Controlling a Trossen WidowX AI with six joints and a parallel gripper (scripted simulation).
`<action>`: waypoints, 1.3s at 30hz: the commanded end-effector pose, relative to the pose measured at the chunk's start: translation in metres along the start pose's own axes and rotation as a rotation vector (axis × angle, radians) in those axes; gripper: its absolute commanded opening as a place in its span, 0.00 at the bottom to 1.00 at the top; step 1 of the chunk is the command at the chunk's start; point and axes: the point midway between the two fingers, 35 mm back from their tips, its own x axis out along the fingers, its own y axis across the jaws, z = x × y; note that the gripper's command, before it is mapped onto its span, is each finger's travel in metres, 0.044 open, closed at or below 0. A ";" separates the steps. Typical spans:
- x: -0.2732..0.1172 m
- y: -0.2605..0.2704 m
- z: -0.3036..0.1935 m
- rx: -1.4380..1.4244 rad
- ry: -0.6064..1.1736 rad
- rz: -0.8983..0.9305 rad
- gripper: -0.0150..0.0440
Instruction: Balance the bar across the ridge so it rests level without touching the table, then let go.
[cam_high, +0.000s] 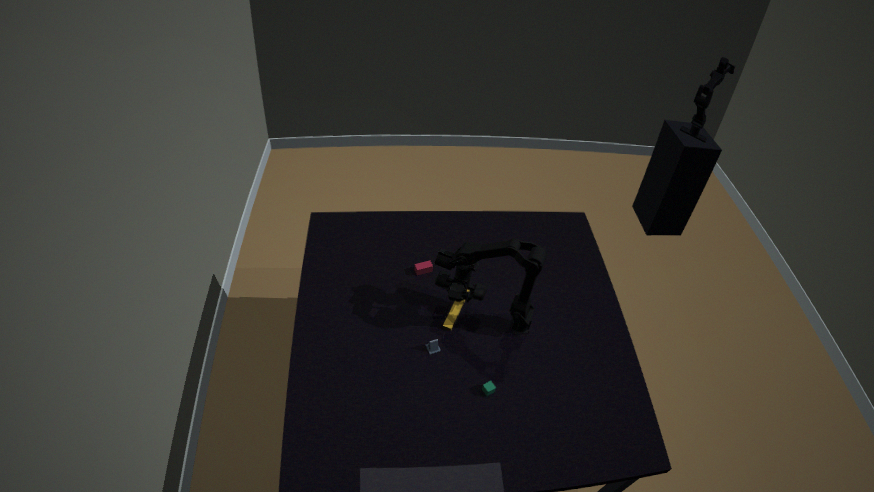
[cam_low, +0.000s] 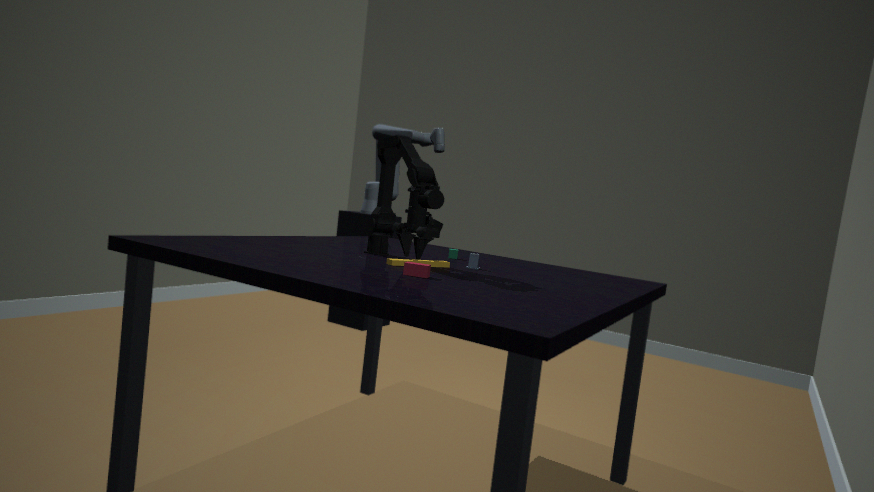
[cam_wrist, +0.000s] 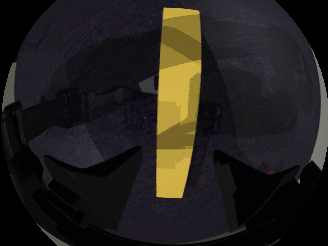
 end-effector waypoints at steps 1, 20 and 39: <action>0.010 0.003 0.001 -0.005 -0.005 0.016 0.79; 0.017 0.003 0.001 -0.005 -0.005 0.016 0.79; 0.016 0.003 0.000 0.000 -0.001 0.014 0.43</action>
